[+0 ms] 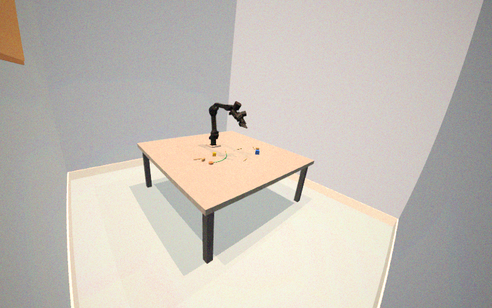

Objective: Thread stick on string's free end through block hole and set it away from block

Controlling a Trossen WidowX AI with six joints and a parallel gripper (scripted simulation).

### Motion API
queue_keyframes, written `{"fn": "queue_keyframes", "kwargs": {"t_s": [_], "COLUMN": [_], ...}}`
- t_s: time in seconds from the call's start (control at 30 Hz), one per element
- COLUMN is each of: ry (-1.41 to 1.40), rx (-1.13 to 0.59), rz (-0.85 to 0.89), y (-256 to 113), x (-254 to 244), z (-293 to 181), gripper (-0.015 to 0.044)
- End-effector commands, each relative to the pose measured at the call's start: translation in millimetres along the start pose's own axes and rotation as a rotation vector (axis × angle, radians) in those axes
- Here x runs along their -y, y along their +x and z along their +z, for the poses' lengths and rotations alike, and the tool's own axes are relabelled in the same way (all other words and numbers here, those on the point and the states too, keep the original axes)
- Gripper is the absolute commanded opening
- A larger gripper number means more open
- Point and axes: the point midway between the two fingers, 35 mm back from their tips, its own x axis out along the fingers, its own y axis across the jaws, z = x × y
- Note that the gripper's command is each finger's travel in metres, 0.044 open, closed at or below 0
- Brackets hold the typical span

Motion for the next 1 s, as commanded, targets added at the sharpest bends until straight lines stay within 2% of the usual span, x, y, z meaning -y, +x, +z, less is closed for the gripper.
{"fn": "queue_keyframes", "kwargs": {"t_s": [0.0, 0.27, 0.57, 0.97], "ry": [-0.047, -0.126, -0.127, -0.108], "rx": [-0.175, -0.522, -0.751, -0.763], "rz": [0.045, 0.255, 0.673, 0.702], "y": [15, 14, -38, -43], "x": [3, -5, -51, -55], "z": [-59, -194, -321, -328], "gripper": [0.044, 0.044, 0.044, 0.044]}}
